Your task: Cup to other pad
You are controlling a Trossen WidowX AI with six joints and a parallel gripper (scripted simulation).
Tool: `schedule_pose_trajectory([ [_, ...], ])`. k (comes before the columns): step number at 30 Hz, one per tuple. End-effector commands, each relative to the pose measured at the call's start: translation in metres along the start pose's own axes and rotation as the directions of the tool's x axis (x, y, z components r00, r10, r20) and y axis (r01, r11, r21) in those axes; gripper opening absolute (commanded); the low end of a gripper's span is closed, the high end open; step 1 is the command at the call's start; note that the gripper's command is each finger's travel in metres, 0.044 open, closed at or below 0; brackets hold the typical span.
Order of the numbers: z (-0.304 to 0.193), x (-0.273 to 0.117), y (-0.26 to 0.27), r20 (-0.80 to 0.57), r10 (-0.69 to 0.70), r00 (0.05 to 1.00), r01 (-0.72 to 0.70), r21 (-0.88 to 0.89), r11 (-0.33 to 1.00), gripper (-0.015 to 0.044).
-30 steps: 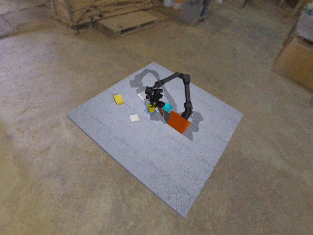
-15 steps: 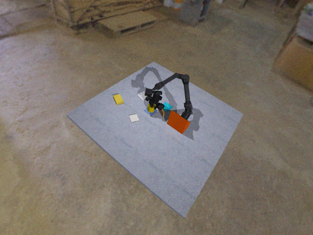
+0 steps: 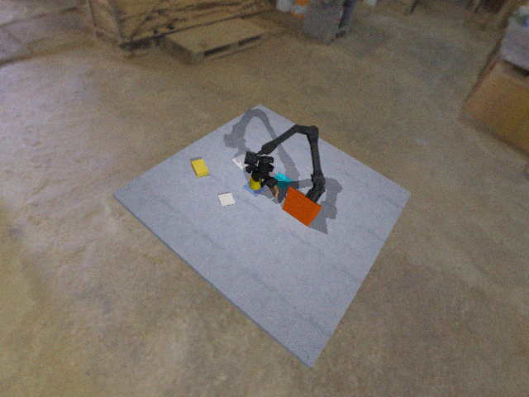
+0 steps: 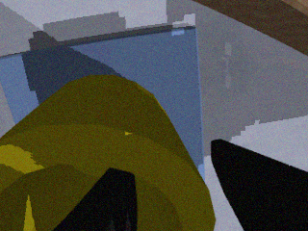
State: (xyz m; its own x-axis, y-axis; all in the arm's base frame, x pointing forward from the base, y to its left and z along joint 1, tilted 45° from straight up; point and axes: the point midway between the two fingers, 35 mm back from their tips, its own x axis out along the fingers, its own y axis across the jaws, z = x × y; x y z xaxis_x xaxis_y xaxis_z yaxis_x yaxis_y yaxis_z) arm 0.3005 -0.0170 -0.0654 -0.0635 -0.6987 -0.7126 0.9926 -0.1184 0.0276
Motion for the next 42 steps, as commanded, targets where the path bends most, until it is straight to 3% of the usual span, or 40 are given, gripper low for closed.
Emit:
schedule_pose_trajectory([
  [1, 0.000, 0.000, 0.000, 0.000, 0.000, 1.000, 0.000, 0.001, 1.000, 0.0147],
  [22, 0.000, 0.000, 0.000, 0.000, 0.000, 1.000, 0.000, 0.001, 1.000, 0.0000],
  [42, -0.002, -0.073, -0.001, 0.000, 0.001, 1.000, -0.001, -0.007, 1.000, 0.0000],
])
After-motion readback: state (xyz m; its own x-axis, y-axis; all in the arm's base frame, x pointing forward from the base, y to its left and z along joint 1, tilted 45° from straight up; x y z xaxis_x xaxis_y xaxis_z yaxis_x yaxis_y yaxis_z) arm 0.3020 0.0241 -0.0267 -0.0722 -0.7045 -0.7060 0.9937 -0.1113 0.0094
